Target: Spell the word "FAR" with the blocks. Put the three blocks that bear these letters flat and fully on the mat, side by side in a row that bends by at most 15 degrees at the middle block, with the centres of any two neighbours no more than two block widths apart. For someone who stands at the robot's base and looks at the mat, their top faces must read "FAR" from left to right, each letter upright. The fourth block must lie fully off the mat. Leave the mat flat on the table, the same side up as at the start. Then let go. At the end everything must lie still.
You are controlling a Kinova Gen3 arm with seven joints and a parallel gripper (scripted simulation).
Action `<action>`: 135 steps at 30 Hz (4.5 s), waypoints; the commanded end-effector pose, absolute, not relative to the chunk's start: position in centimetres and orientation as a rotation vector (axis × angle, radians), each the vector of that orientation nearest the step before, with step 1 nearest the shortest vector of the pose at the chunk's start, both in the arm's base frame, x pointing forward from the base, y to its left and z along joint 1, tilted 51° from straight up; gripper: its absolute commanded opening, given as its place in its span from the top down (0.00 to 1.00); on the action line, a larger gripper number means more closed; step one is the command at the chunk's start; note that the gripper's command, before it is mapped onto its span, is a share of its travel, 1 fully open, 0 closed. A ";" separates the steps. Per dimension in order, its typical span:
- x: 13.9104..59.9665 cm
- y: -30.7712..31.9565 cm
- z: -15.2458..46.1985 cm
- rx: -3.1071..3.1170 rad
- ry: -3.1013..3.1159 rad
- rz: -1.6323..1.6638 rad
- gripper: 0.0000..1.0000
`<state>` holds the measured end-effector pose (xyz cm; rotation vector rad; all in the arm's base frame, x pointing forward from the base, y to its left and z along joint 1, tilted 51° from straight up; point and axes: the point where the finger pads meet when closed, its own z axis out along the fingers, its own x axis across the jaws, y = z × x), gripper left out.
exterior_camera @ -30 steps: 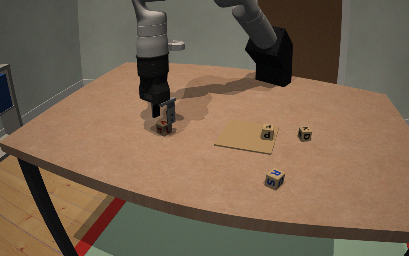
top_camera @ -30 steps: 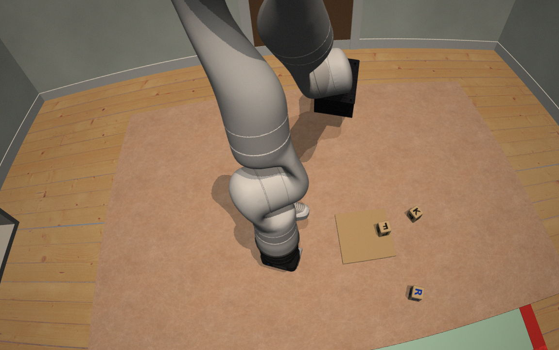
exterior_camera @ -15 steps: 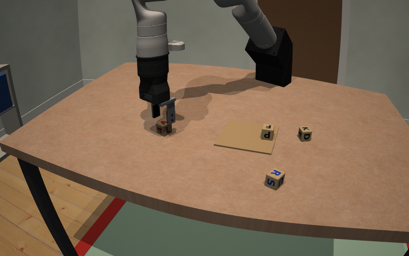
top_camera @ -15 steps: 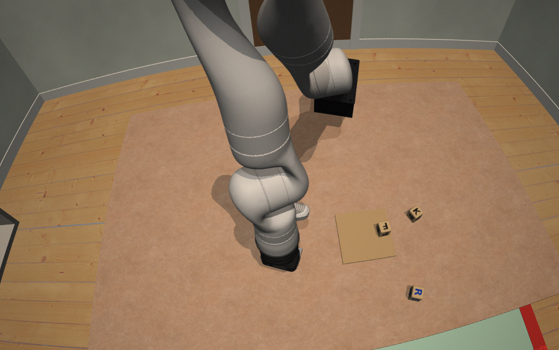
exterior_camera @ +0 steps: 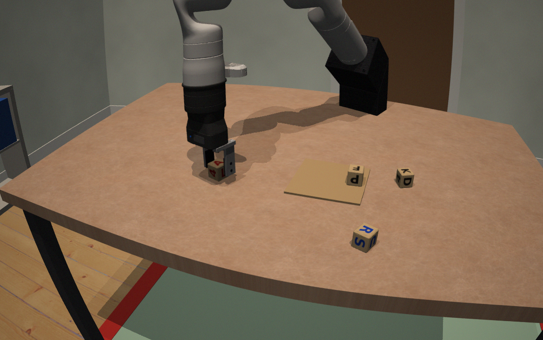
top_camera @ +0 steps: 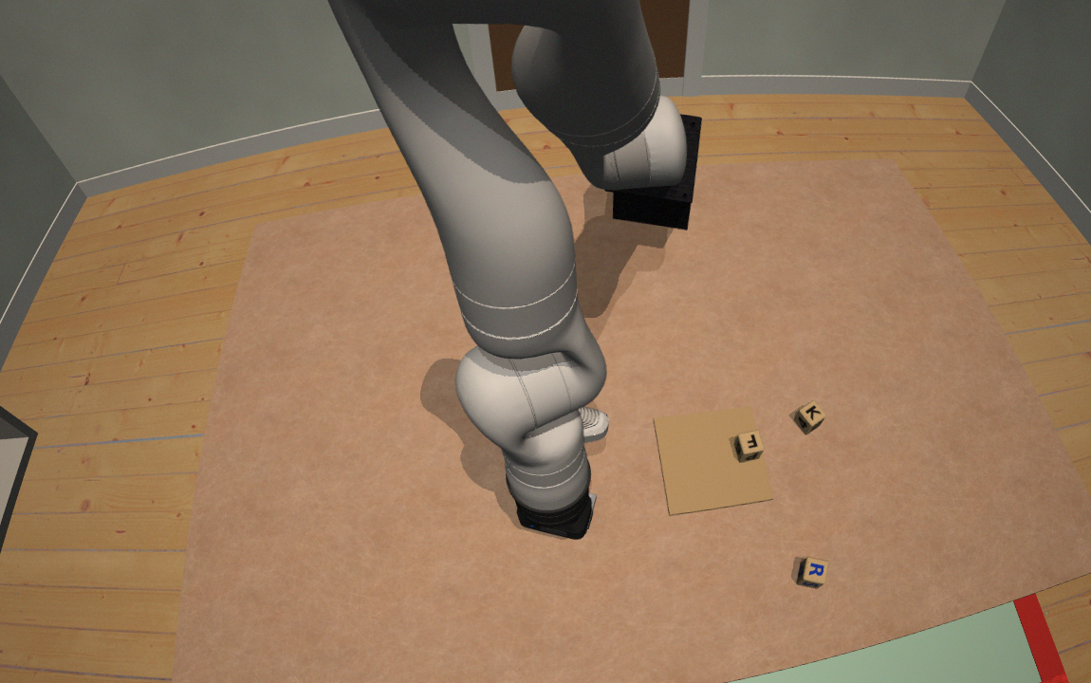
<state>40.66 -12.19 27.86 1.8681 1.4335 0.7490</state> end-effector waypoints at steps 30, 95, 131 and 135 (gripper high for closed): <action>41.6 -13.4 26.3 1.889 1.418 0.727 0.00; 41.6 -13.4 26.3 1.889 1.418 0.727 0.43; 34.8 -11.8 32.0 1.889 1.418 0.727 0.43; 34.4 -11.7 32.3 1.889 1.418 0.727 0.43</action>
